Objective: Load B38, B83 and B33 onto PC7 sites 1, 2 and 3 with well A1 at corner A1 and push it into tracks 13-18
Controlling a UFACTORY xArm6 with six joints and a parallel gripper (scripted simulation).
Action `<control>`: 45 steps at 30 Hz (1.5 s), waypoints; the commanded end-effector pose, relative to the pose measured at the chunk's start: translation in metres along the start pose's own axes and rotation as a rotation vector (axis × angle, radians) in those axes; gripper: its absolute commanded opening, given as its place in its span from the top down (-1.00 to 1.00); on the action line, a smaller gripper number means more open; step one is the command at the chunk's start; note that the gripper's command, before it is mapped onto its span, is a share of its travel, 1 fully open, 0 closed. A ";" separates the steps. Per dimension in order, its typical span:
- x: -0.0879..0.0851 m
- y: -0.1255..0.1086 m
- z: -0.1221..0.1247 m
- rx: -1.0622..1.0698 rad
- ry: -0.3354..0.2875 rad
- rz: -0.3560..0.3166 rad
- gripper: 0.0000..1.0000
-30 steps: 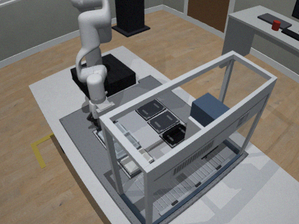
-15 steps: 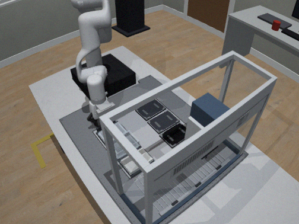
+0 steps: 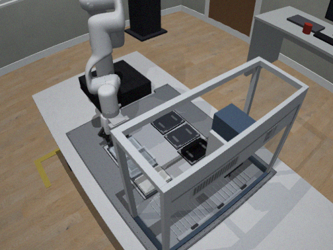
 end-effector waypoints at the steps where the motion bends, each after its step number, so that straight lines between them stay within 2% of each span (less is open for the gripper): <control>1: -0.001 0.005 0.000 0.000 -0.002 0.005 -0.63; 45: -0.002 0.045 -0.004 0.000 -0.002 0.005 -0.63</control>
Point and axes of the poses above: the point where the finger pads meet when closed, its own x axis out along the fingers, its own z axis across the jaws, y = z × x, the point moved 6 cm from there along -x, back along the fingers, and after that the axes turned 6 degrees about x, right-handed, at the moved point
